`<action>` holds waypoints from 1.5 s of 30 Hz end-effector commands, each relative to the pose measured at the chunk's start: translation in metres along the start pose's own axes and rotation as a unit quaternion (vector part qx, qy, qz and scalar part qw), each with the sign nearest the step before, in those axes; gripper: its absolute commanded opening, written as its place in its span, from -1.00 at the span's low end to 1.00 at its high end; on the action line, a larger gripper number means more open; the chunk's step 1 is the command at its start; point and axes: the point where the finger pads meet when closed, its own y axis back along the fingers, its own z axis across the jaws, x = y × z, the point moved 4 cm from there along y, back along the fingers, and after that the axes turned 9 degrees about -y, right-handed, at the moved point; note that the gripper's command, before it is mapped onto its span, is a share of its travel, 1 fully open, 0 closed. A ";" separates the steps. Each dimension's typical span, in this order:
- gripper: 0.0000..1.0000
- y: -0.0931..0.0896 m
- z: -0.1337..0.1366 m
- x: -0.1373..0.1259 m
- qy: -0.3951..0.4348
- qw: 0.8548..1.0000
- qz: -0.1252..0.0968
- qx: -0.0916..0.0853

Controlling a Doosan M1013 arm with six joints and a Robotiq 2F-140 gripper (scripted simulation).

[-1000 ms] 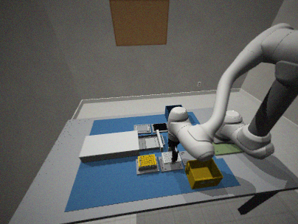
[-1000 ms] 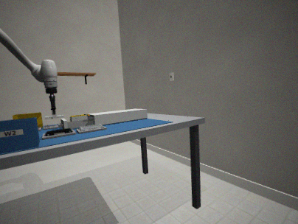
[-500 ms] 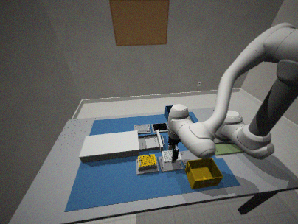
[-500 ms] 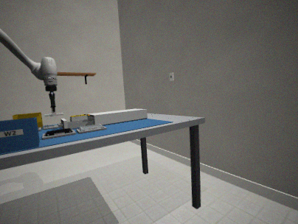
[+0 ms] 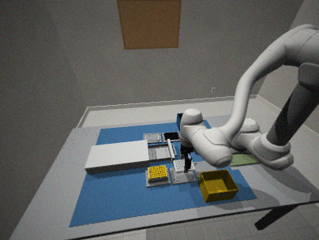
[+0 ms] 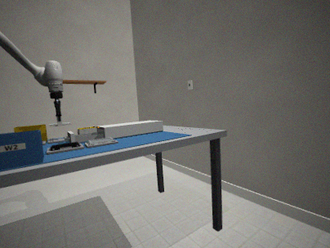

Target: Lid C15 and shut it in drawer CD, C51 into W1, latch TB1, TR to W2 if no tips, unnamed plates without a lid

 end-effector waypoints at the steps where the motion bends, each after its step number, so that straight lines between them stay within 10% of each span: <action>1: -1.00 0.004 0.000 0.000 0.000 1.000 0.000 0.000; 33: -1.00 0.032 0.000 0.000 0.000 1.000 0.000 0.000; 45: -1.00 0.032 0.020 0.018 0.166 0.986 0.000 0.000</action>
